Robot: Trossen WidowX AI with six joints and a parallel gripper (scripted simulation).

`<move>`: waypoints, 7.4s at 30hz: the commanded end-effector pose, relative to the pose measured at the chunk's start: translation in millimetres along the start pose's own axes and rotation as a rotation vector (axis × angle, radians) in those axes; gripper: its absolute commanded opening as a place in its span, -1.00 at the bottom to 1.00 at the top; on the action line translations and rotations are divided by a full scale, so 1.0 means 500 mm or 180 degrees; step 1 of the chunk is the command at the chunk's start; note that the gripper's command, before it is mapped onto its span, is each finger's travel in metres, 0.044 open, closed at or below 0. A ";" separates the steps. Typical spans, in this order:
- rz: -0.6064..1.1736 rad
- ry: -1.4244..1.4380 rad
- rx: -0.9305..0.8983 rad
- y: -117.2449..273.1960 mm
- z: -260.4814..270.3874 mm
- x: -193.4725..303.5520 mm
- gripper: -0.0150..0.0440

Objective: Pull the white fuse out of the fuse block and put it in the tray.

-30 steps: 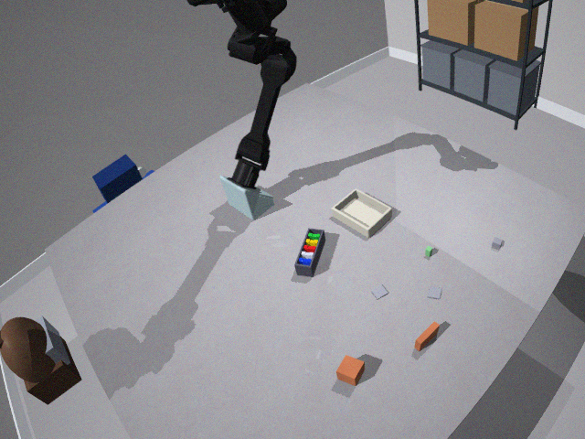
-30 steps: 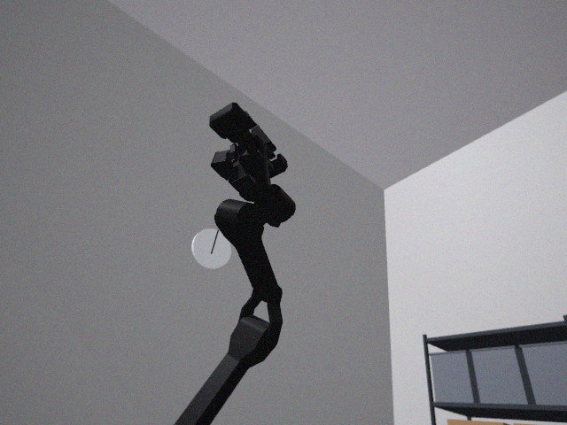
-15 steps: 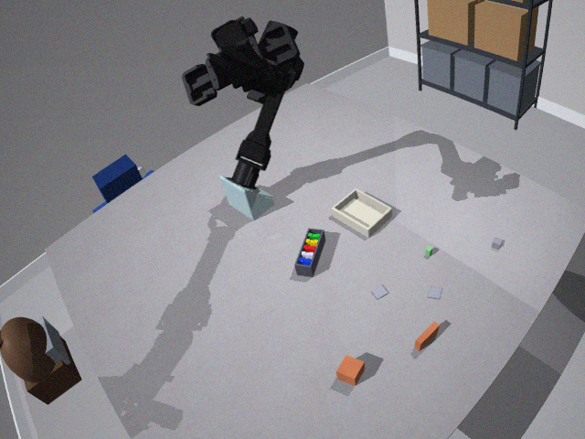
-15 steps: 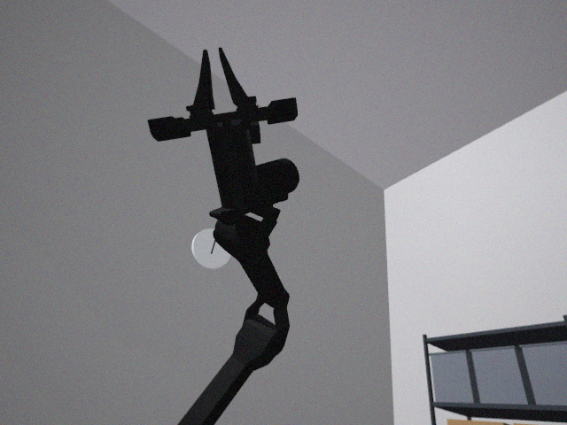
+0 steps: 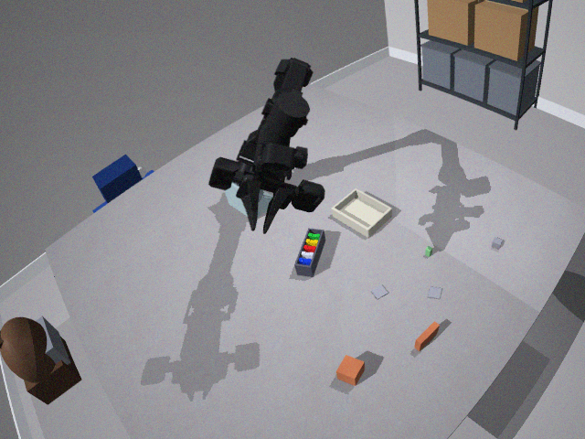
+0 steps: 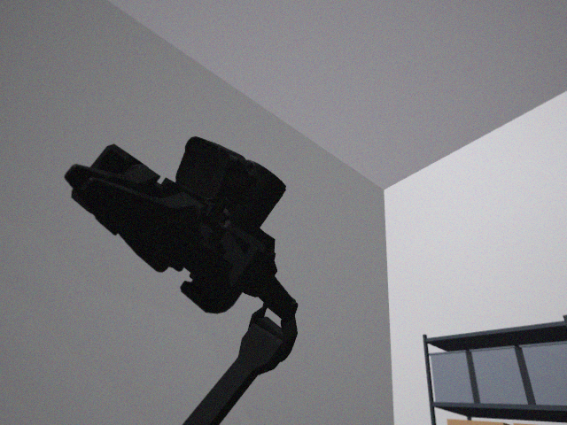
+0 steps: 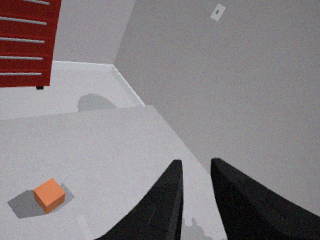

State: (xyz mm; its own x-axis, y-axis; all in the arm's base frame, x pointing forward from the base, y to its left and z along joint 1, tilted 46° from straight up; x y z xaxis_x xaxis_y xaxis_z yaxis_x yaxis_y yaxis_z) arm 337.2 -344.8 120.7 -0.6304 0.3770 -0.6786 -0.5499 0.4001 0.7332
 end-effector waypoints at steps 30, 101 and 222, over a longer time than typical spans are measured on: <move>0.1545 0.2373 -0.3946 0.100 0.304 0.313 -0.24; 0.1545 0.2397 -0.3949 0.080 0.351 0.368 -0.49; 0.1550 0.2380 -0.3900 0.320 0.452 0.187 -0.49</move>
State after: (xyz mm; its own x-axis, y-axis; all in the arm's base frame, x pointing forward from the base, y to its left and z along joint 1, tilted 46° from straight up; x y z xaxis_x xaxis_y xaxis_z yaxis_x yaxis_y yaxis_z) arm 315.1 -73.0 147.4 -0.7953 -0.3932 -0.4614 -0.0737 -0.6928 0.7174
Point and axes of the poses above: the point midway between the two fingers, 35 mm back from their tips, its own y axis back along the fingers, its own z axis across the jaws, x = y × z, the point moved 8 cm from there along y, back along the fingers, and after that the axes turned 12 degrees about y, right-handed, at the moved point
